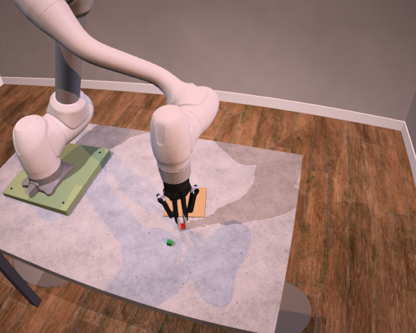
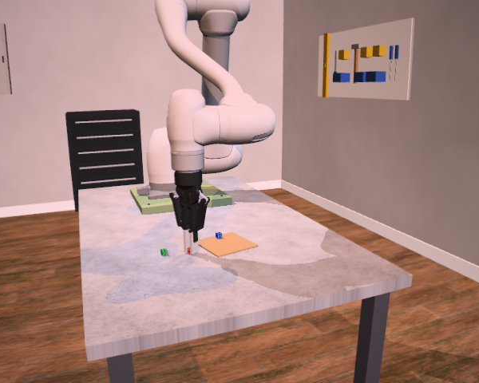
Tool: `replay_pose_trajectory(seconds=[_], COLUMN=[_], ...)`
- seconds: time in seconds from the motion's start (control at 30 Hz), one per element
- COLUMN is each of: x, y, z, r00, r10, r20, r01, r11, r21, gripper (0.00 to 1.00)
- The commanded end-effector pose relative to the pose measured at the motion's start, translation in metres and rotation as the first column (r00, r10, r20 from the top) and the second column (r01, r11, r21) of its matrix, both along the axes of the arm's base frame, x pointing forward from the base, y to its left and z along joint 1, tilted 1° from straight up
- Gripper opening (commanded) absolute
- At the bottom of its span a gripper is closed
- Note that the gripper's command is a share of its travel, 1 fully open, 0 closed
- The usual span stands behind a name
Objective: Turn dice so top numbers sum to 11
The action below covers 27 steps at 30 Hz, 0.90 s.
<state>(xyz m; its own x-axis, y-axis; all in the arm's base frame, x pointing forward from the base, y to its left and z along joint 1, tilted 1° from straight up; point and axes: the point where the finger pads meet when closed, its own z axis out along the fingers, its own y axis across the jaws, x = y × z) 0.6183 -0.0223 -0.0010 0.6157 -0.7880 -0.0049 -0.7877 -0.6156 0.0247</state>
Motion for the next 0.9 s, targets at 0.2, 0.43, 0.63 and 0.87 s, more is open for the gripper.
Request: replay_pose_trajectory(seconds=[0.2,0.43,0.63,0.87], x=[-0.001,-0.001,-0.001,0.0], y=[-0.002,-0.002,-0.002,-0.002], z=[-0.002,-0.002,0.003,0.045], r00=[1.0,1.0,1.0,1.0], r10=[0.001,0.001,0.001,0.001], r20=[0.0,0.0,0.0,0.0], r01=[-0.001,-0.001,-0.001,-0.001], r11=[1.0,1.0,1.0,1.0], r21=[0.001,0.001,0.001,0.001], gripper=[0.07,0.07,0.07,0.07])
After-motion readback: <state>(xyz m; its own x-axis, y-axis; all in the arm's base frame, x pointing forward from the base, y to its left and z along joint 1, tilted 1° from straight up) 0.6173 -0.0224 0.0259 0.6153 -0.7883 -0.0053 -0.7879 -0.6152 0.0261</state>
